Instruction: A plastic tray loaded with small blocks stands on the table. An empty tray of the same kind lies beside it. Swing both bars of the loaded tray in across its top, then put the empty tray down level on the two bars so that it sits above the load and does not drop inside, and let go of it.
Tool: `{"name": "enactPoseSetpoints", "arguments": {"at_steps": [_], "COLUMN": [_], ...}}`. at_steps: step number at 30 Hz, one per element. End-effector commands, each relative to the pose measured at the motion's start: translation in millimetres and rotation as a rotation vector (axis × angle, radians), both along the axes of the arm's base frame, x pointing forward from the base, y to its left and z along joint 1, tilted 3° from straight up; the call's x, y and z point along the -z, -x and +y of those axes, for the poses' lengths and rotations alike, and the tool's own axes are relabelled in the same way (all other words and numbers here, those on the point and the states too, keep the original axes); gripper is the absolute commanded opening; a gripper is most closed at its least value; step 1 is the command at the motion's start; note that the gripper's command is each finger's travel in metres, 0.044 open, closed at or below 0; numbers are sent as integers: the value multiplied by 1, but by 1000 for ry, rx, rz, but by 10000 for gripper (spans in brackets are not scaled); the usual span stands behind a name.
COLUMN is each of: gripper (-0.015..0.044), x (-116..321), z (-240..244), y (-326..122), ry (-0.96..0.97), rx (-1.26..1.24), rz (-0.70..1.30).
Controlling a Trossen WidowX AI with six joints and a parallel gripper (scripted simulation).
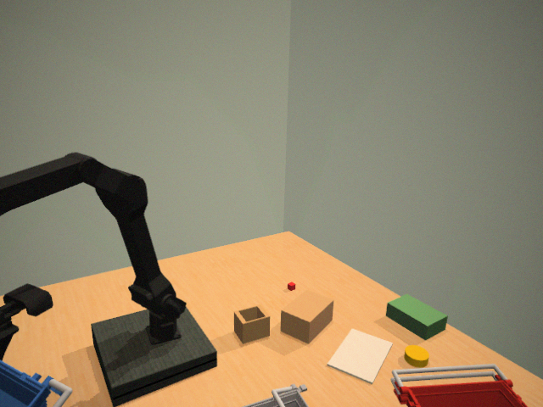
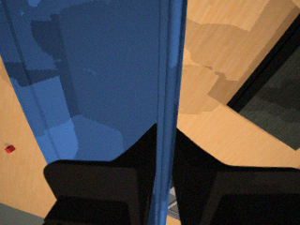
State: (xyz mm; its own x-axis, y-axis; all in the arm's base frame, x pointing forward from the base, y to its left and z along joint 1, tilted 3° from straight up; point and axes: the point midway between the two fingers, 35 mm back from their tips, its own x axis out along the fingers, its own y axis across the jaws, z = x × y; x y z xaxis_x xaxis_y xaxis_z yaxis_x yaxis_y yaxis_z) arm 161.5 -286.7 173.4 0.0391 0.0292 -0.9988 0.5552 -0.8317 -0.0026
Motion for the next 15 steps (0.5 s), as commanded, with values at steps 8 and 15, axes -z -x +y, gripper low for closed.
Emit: {"name": "enactPoseSetpoints", "arguments": {"at_steps": [8,15], "gripper": [0,0], "x": [-11,-12], "z": [22,40], "y": [-32,-52], "ry": [38,40], "rx": [-93,-159], "rz": [-17,-19]}}
